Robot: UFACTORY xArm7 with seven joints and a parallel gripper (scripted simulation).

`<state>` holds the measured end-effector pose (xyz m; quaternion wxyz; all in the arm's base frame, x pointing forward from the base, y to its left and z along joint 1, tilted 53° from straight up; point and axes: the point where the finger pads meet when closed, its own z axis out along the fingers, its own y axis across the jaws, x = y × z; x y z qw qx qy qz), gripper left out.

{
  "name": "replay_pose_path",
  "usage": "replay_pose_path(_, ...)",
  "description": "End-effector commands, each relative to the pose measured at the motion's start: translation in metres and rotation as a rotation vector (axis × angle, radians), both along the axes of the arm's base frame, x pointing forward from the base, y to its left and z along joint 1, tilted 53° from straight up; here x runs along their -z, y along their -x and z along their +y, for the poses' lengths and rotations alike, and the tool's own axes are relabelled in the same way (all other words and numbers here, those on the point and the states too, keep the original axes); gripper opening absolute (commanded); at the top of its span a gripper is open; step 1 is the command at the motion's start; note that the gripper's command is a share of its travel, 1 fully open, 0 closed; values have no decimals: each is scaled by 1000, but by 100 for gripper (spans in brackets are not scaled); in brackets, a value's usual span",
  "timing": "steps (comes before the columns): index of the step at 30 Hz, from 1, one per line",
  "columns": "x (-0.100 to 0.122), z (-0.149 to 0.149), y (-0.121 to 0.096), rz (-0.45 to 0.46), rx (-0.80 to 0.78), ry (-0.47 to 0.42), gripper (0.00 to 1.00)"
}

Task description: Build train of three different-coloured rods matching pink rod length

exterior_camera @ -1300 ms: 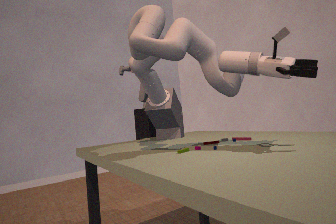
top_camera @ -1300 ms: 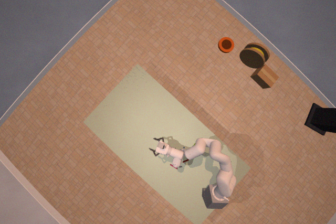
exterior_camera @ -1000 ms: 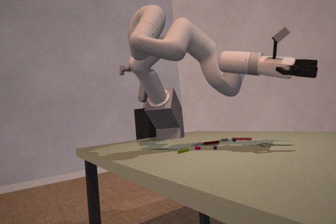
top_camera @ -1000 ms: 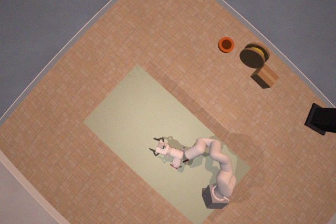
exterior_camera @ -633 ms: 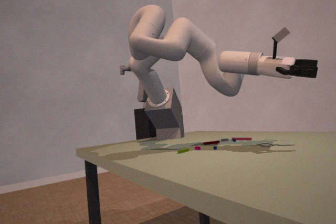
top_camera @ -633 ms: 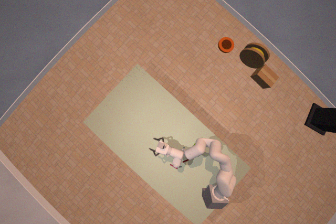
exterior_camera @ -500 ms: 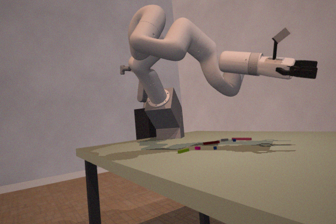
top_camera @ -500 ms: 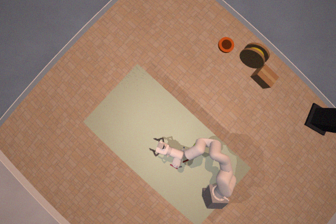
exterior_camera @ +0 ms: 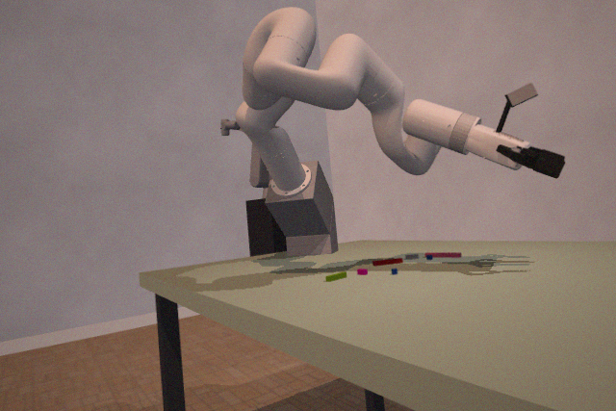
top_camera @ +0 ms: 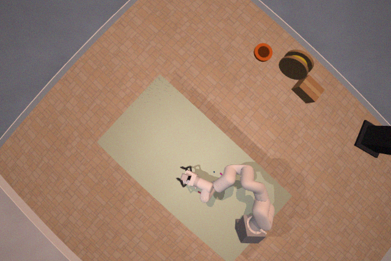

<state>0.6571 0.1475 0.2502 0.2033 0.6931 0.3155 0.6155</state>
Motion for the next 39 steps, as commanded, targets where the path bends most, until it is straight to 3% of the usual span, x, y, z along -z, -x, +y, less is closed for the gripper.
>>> replay_pose_path(1, 23, -2, 6, 41, 55, 82, 100)
replay_pose_path(2, 40, -6, 13, 77, 79, 141, 100)
replay_pose_path(4, 40, -6, 13, 77, 79, 141, 100)
replay_pose_path(5, 57, -11, 21, 115, 101, 202, 100)
replay_pose_path(7, 58, -11, 21, 117, 102, 205, 100)
replay_pose_path(8, 73, -15, 29, 153, 119, 261, 100)
replay_pose_path(12, 77, -16, 31, 161, 123, 273, 100)
replay_pose_path(13, 95, -22, 42, 209, 141, 345, 100)
replay_pose_path(19, 113, -27, 54, 259, 157, 418, 100)
replay_pose_path(20, 129, -33, 66, 305, 168, 484, 100)
replay_pose_path(23, 131, -34, 68, 312, 169, 493, 100)
replay_pose_path(24, 146, -39, 81, 361, 178, 562, 100)
replay_pose_path(31, 163, -47, 99, 422, 185, 645, 100)
replay_pose_path(32, 177, -53, 114, 475, 189, 714, 100)
replay_pose_path(38, 190, -60, 132, 533, 190, 790, 100)
replay_pose_path(39, 200, -66, 146, 580, 188, 849, 100)
